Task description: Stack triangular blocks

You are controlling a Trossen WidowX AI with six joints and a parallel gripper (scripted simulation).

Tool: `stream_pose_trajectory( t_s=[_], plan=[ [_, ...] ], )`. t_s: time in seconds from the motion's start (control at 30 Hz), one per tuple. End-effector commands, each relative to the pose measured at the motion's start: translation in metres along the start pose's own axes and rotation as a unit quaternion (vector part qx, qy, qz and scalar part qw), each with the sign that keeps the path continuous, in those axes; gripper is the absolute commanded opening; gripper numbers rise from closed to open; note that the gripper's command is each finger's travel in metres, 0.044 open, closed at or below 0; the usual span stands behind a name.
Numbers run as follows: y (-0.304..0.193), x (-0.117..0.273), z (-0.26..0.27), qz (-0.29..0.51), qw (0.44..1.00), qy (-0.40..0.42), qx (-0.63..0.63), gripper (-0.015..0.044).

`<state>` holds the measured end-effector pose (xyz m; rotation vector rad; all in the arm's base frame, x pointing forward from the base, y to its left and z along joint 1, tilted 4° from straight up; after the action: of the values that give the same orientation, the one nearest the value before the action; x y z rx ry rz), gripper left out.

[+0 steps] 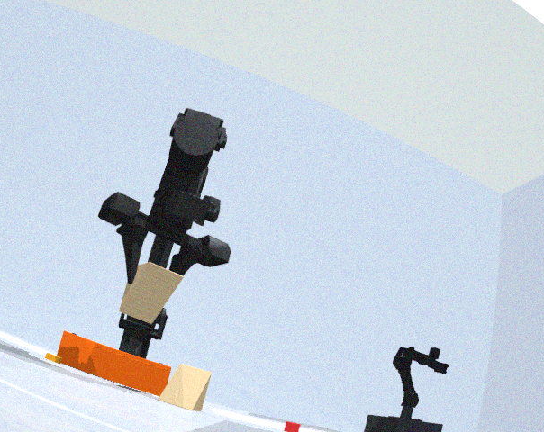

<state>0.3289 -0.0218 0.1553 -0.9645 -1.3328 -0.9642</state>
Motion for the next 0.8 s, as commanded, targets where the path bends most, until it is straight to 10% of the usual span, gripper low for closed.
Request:
stream_pose_trajectory(
  t_s=[0.0,0.77],
  plan=[
    [0.002,0.002,0.003,0.001,0.998,-0.002,0.069,0.0000],
    [0.009,0.009,0.025,0.005,0.891,0.002,0.453,0.0000]
  ],
)
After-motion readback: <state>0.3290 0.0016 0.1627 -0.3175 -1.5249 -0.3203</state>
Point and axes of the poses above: the point midway between the two fingers, 35 mm back from their tips, its own x axis back along the fingers, its own z axis across the jaws, y = z × x, the point moved 4 cm from there along x, back along the fingers, and after that the axes turned 2 degrees about x, right-handed, at the moved point
